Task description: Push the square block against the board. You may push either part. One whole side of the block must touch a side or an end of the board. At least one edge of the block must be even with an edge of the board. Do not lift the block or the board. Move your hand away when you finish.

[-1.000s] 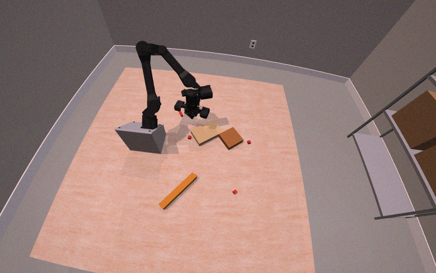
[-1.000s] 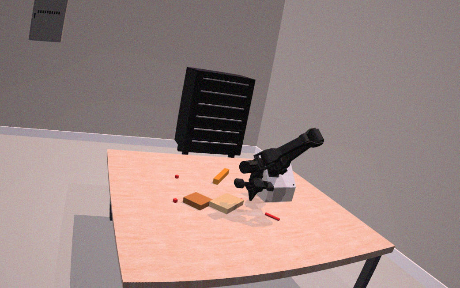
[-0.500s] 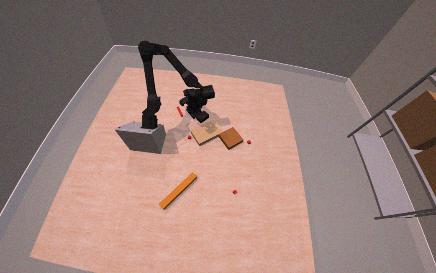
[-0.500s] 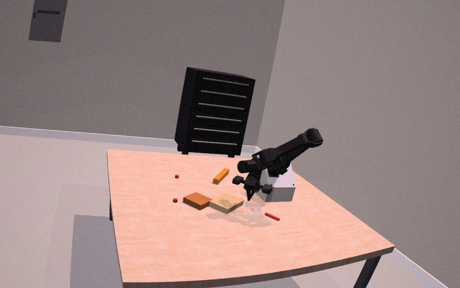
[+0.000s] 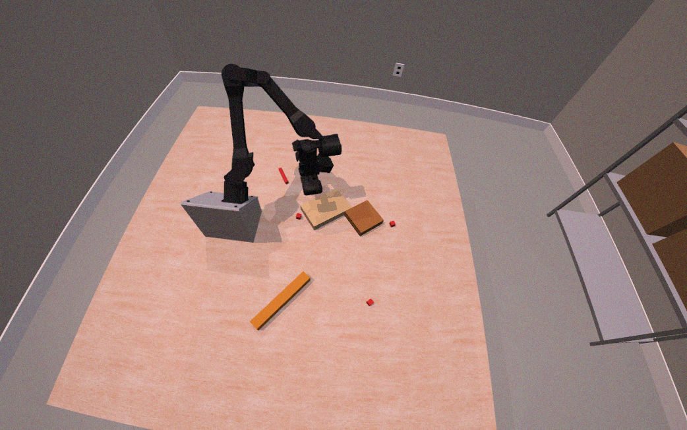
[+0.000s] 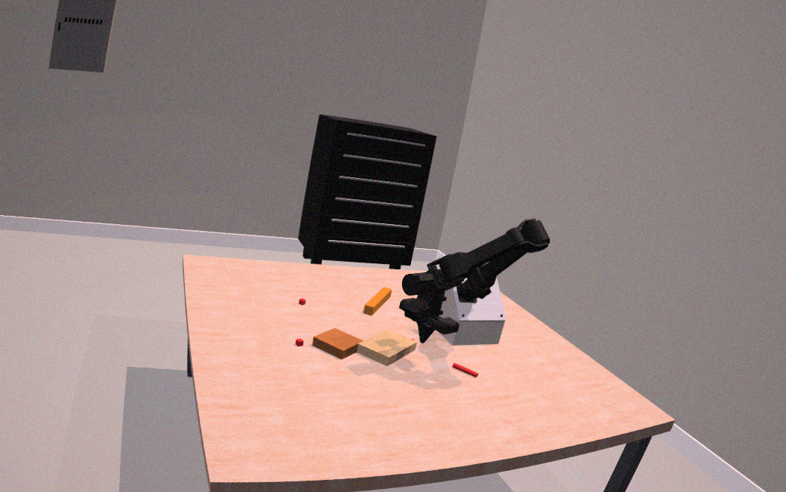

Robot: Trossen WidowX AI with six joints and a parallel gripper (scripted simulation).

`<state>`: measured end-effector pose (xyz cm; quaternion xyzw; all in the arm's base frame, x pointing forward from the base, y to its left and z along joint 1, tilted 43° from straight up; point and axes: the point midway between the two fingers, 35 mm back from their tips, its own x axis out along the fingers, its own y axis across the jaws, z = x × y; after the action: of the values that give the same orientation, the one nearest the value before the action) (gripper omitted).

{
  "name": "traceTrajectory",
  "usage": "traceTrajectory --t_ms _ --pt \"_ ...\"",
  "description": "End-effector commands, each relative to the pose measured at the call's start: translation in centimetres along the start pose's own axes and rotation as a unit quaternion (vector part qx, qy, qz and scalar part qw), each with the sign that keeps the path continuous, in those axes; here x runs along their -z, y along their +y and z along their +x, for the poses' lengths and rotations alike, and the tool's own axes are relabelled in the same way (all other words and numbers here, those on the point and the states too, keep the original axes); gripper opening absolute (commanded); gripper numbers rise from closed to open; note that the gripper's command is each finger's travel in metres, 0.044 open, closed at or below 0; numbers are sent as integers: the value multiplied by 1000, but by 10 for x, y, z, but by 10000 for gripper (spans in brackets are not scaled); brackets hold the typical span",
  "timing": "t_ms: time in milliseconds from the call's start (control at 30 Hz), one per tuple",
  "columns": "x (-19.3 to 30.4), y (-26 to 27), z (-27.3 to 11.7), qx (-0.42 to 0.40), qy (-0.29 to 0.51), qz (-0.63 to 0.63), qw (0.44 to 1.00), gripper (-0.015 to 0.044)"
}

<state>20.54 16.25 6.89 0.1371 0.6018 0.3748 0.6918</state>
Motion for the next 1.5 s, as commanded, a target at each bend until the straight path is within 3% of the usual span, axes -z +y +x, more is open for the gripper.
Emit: traceTrajectory --t_ms 0,700,967,1333,1467 --pt "-5 0 -1 -2 0 82 997 0" --pt "-18 -3 -2 -3 1 431 903 0" --pt "-19 -3 -1 -3 1 433 901 0" --pt "-24 -4 50 -5 2 578 816 0" --pt "-24 -3 53 -5 3 587 810 0"
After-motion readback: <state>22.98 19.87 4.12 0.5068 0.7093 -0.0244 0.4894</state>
